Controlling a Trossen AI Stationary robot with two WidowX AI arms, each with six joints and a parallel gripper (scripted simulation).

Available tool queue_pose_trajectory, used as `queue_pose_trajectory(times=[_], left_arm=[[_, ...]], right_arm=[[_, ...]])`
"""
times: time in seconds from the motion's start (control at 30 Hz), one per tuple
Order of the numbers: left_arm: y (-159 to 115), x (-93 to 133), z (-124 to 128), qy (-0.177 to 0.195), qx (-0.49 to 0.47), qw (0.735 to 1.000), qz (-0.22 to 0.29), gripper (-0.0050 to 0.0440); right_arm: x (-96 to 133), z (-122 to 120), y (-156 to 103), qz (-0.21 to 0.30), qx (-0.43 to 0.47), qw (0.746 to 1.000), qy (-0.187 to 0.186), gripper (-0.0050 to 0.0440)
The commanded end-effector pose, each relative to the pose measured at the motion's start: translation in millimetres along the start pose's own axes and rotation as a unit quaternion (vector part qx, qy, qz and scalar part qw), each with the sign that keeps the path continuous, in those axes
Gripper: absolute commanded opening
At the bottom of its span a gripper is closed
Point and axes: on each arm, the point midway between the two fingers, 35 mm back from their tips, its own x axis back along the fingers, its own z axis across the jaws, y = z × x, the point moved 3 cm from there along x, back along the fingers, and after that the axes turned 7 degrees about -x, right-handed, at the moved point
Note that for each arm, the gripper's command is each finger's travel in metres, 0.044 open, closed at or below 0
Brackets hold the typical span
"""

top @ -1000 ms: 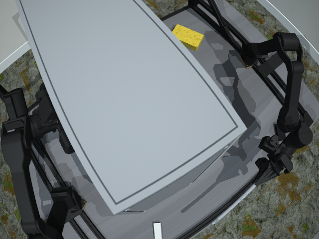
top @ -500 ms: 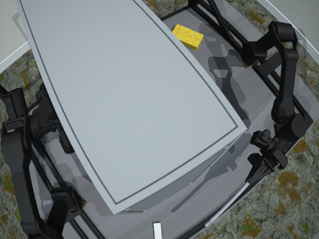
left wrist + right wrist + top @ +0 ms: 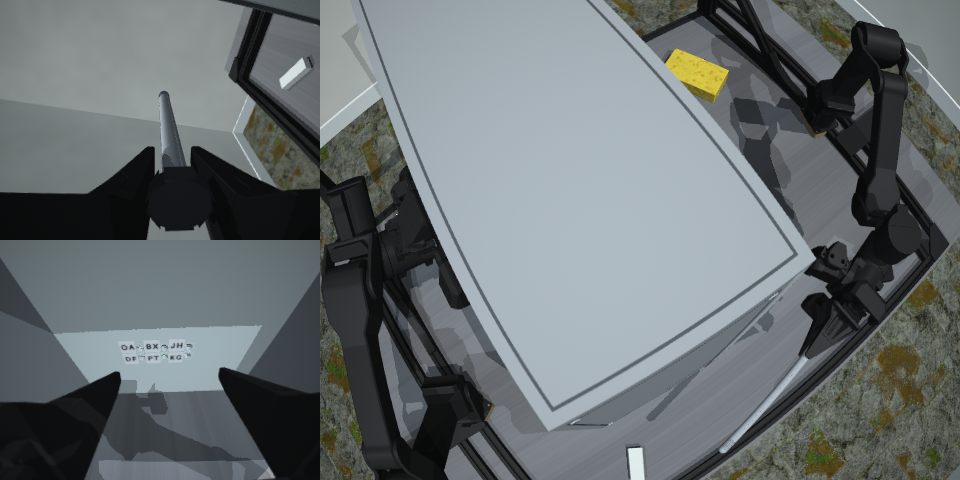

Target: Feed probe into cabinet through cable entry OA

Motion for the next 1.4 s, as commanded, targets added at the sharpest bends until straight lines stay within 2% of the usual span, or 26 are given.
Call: queue_pose_trajectory(times=[0.0,0.7,1.37], left_arm=[[11,1,11,0.005,0.0,1.0,0.01,0.0],[56,8,37,0.005,0.014,0.998,0.063,0.0],[88,31,61,0.011,0.027,0.992,0.123,0.0]], right_arm=[[0,0,1,-0.002,-0.002,1.0,-0.001,0.044],[0,0,1,-0.002,-0.002,1.0,-0.001,0.044],[0,0,1,-0.002,-0.002,1.0,-0.001,0.044]])
